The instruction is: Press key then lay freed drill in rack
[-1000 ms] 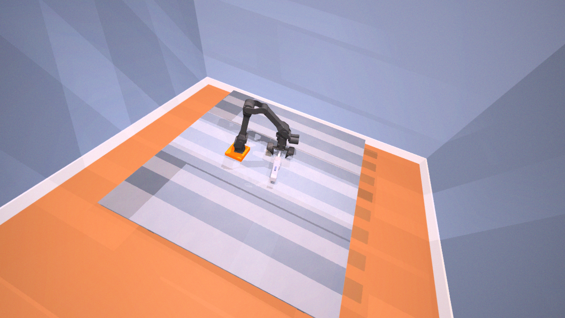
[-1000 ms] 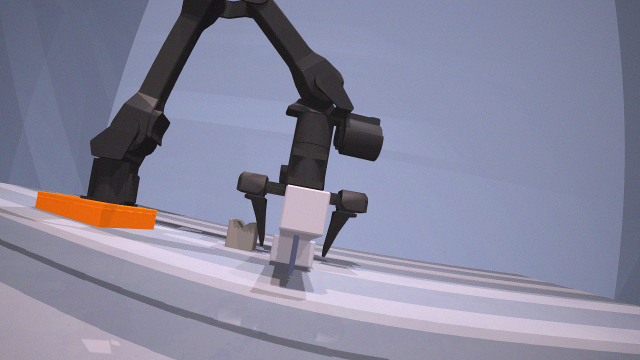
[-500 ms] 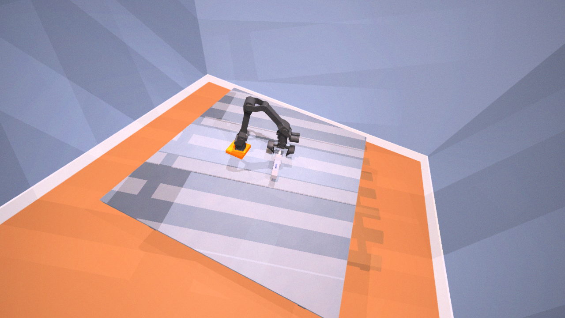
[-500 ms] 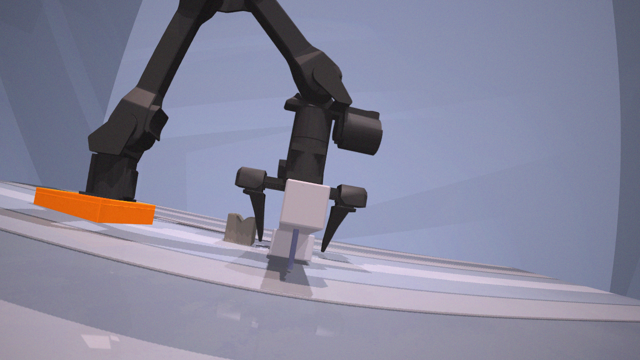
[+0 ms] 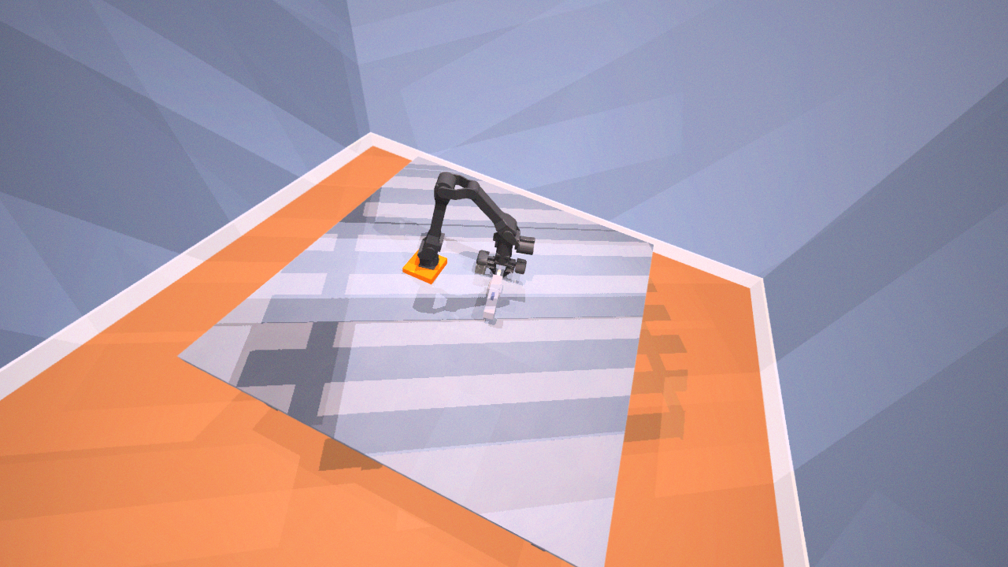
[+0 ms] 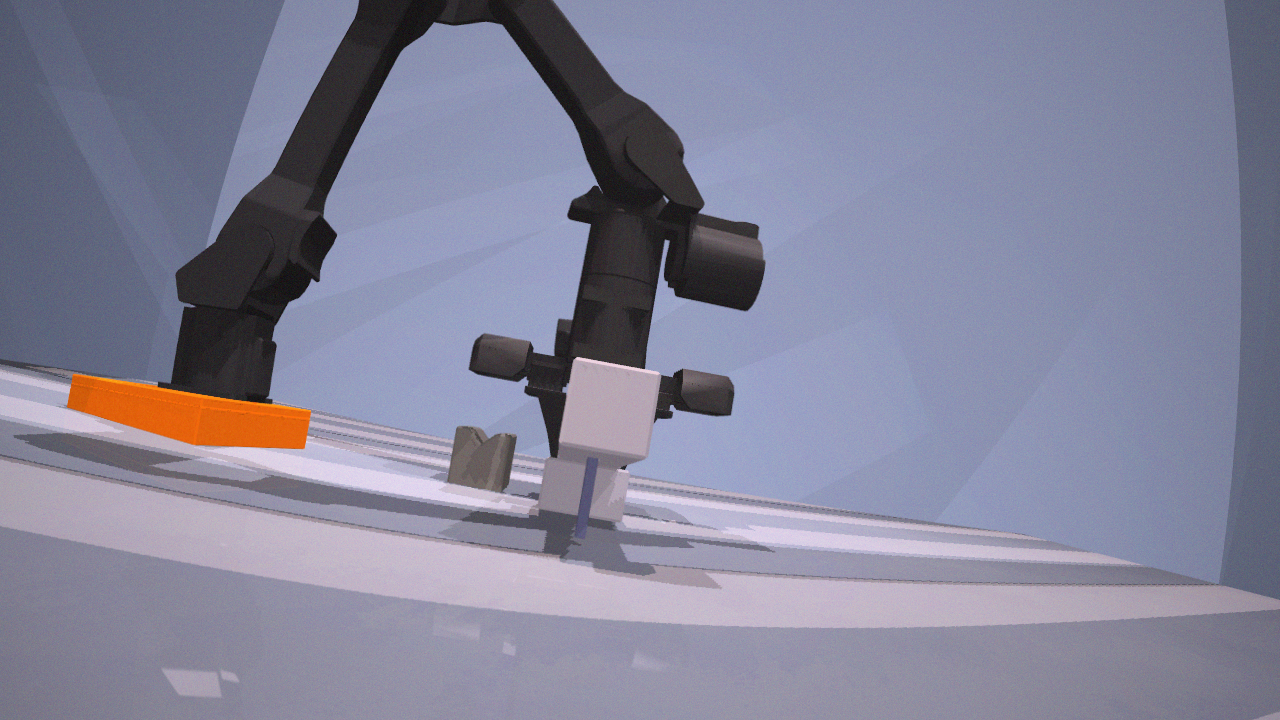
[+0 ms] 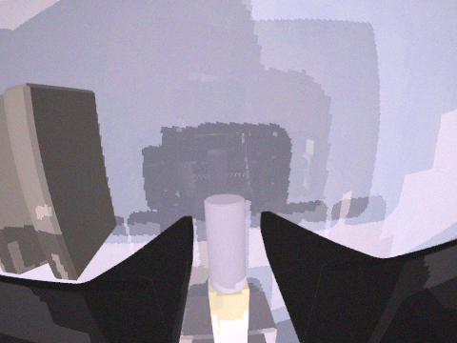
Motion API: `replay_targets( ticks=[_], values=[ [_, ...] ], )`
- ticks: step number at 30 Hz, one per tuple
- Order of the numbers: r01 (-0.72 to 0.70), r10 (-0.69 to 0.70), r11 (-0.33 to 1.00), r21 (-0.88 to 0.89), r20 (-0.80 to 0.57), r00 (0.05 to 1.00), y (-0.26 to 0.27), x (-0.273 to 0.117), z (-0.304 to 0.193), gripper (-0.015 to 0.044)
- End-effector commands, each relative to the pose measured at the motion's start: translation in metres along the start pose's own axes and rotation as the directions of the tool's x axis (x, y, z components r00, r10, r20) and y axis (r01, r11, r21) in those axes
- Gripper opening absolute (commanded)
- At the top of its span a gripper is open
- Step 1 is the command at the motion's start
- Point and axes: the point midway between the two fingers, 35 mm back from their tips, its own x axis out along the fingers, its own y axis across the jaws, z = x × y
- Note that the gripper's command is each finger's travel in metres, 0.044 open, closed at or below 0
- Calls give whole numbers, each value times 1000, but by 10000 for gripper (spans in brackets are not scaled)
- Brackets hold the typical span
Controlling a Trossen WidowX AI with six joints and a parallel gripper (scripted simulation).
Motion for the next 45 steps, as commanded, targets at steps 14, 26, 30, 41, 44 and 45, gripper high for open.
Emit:
replay_targets(
  ticks=[14, 26, 30, 41, 44, 45],
  values=[
    [-6, 6, 1000, -2, -4, 1000, 2, -2, 0, 0],
    [-6, 6, 1000, -2, -4, 1000, 2, -2, 7, 0],
    [-6, 6, 1000, -2, -3, 1000, 2, -2, 13, 0],
    [-6, 6, 1000, -2, -2, 1000, 2, 0, 30, 0],
    [-6, 6, 1000, -2, -2, 1000, 2, 0, 35, 0],
    [-6, 6, 1000, -2, -2, 1000, 2, 0, 37, 0]
  ],
)
